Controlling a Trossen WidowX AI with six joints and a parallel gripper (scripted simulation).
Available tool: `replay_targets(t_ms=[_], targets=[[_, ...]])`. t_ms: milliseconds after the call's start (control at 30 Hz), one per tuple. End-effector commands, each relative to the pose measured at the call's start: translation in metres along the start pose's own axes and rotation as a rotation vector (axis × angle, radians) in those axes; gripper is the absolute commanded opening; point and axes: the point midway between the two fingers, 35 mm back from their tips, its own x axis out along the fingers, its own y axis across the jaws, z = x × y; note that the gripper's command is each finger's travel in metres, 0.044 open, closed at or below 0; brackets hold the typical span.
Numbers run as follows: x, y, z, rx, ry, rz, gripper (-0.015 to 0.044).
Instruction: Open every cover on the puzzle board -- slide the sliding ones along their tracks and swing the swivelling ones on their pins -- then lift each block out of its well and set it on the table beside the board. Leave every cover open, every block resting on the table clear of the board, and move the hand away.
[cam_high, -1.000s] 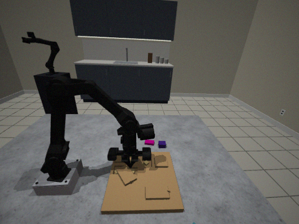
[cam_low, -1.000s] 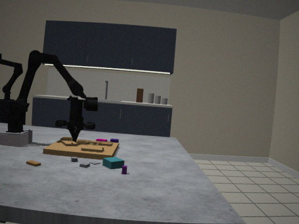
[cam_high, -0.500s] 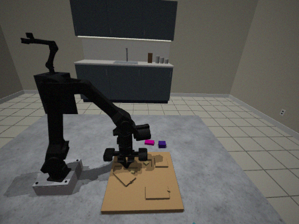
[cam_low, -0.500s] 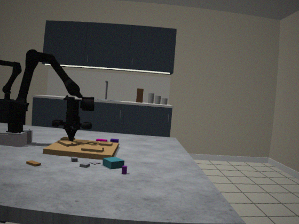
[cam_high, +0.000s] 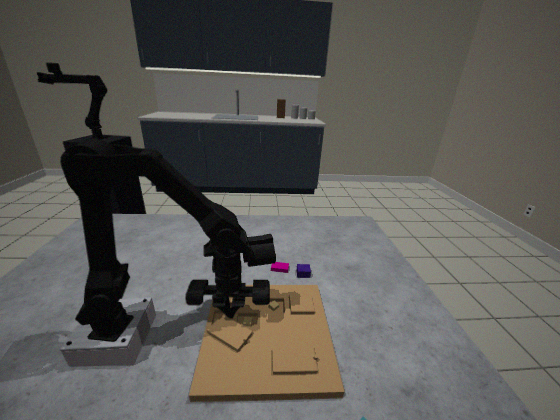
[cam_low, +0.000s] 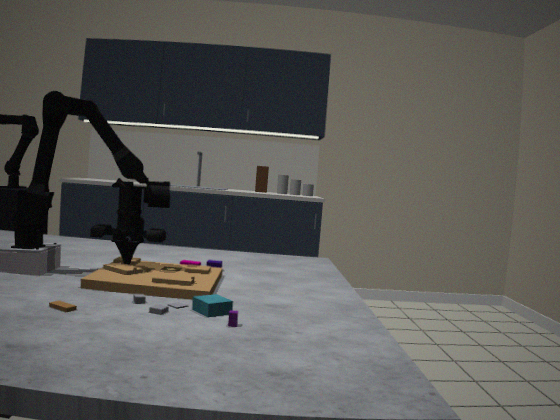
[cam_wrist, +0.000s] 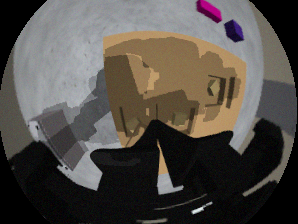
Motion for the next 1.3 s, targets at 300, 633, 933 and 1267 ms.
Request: replay_targets(t_ms=[300, 633, 933, 1267], targets=[[0.002, 0.013, -0.009, -0.002, 0.005, 0.009, 0.0000], [0.002, 0.022, -0.018, -0.002, 0.006, 0.009, 0.0000], [0.002, 0.026, -0.025, -0.002, 0.006, 0.010, 0.0000], [0.002, 0.034, -0.036, -0.002, 0.007, 0.010, 0.0000]])
